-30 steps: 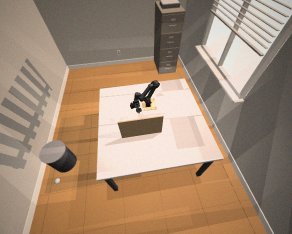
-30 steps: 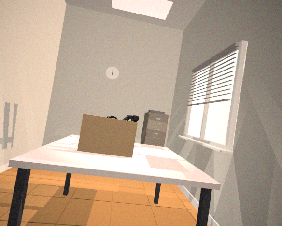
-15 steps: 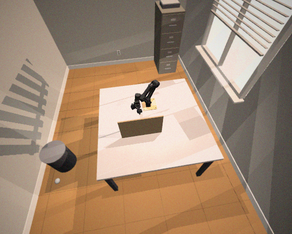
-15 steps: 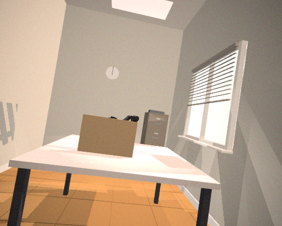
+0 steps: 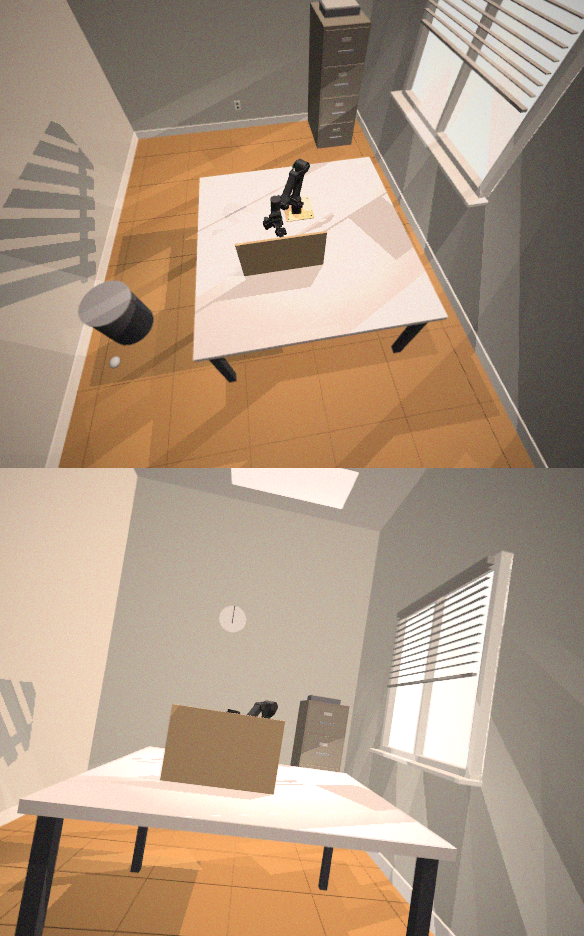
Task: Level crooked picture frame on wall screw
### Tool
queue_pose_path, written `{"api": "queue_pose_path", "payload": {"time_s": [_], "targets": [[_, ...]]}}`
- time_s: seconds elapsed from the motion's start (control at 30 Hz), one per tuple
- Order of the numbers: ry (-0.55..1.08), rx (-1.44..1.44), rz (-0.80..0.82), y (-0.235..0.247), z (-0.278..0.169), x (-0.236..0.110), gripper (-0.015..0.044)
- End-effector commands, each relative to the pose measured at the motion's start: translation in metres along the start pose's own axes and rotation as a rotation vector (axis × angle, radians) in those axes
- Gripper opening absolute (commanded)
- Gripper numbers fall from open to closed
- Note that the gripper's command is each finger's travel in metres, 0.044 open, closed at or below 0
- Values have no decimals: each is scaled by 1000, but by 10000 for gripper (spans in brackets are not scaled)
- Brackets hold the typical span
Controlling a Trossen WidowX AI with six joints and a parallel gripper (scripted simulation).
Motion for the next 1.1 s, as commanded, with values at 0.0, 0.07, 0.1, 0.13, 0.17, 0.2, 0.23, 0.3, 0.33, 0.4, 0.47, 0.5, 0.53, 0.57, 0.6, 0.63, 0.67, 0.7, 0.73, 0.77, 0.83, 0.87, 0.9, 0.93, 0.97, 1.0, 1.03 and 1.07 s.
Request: {"api": "queue_pose_path", "payload": {"time_s": [0.0, 0.07, 0.1, 0.13, 0.17, 0.2, 0.23, 0.3, 0.33, 0.4, 0.47, 0.5, 0.53, 0.57, 0.6, 0.63, 0.67, 0.7, 0.73, 0.77, 0.83, 0.87, 0.9, 0.93, 0.97, 1.0, 1.03, 1.07], "targets": [[-8, -8, 4, 1, 0, 7, 260], [-8, -8, 4, 1, 0, 7, 260], [-8, -8, 4, 1, 0, 7, 260], [-8, -8, 4, 1, 0, 7, 260], [-8, -8, 4, 1, 0, 7, 260], [-8, -8, 4, 1, 0, 7, 260], [-8, -8, 4, 1, 0, 7, 260], [-8, -8, 4, 1, 0, 7, 260], [-8, -8, 4, 1, 0, 7, 260], [-8, -8, 4, 1, 0, 7, 260], [-8, -8, 4, 1, 0, 9, 260], [-8, -8, 4, 1, 0, 10, 260], [-8, -8, 5, 1, 0, 12, 260], [-8, -8, 5, 1, 1, 13, 260], [-8, -8, 5, 1, 1, 15, 260], [-8, -8, 5, 1, 1, 16, 260], [-8, -8, 5, 1, 1, 18, 260], [-8, -8, 5, 1, 1, 20, 260], [-8, -8, 6, 2, 1, 21, 260], [-8, -8, 6, 2, 1, 23, 260], [-8, -8, 6, 2, 1, 26, 260], [-8, -8, 6, 2, 1, 28, 260], [-8, -8, 7, 2, 1, 29, 260], [-8, -8, 7, 2, 1, 31, 260], [-8, -8, 7, 2, 1, 32, 260], [-8, -8, 7, 2, 1, 34, 260], [-8, -8, 7, 2, 1, 36, 260], [-8, -8, 7, 2, 1, 37, 260]]}}
Point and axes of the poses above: the point midway between the two fingers, 35 mm back from their tips, its own x axis out along the fingers, its own y axis across the jaws, z = x × y, the point moved 8 cm from there along -x, back along the fingers, and after that the axes turned 5 degrees about -x, right-handed, at the moved point
